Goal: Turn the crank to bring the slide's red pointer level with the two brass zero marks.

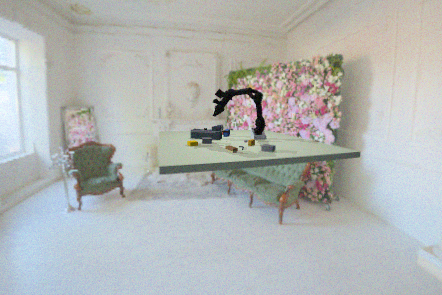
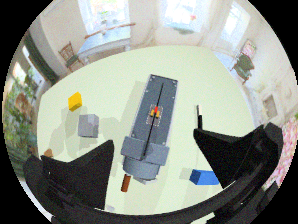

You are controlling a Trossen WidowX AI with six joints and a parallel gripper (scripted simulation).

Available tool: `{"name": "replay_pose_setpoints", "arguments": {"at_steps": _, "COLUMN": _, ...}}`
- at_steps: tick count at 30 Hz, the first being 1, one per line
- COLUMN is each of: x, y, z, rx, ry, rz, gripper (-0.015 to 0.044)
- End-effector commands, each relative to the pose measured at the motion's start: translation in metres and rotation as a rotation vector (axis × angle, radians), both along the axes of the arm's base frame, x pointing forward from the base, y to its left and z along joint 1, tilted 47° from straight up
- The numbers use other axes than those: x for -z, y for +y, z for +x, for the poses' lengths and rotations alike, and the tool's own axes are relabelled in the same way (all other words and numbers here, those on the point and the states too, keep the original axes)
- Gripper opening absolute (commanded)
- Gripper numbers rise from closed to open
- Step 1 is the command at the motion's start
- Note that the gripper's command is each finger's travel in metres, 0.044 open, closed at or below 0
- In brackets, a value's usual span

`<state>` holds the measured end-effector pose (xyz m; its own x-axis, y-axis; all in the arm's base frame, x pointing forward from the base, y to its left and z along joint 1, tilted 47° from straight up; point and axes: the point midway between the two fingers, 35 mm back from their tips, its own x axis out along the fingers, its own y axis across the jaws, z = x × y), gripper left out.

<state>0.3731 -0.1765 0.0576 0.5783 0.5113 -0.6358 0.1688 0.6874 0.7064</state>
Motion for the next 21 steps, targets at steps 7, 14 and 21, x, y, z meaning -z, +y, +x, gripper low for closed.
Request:
{"name": "replay_pose_setpoints", "arguments": {"at_steps": 7, "x": 0.024, "y": -0.005, "z": 0.01, "rx": -0.04, "ry": -0.052, "rz": 0.02, "gripper": 0.044}}
{"name": "replay_pose_setpoints", "arguments": {"at_steps": 14, "x": 0.05, "y": 0.022, "z": 0.01, "rx": -0.04, "ry": -0.053, "rz": 0.021, "gripper": 0.044}}
{"name": "replay_pose_setpoints", "arguments": {"at_steps": 21, "x": 0.054, "y": 0.028, "z": 0.009, "rx": -0.04, "ry": -0.053, "rz": 0.022, "gripper": 0.044}}
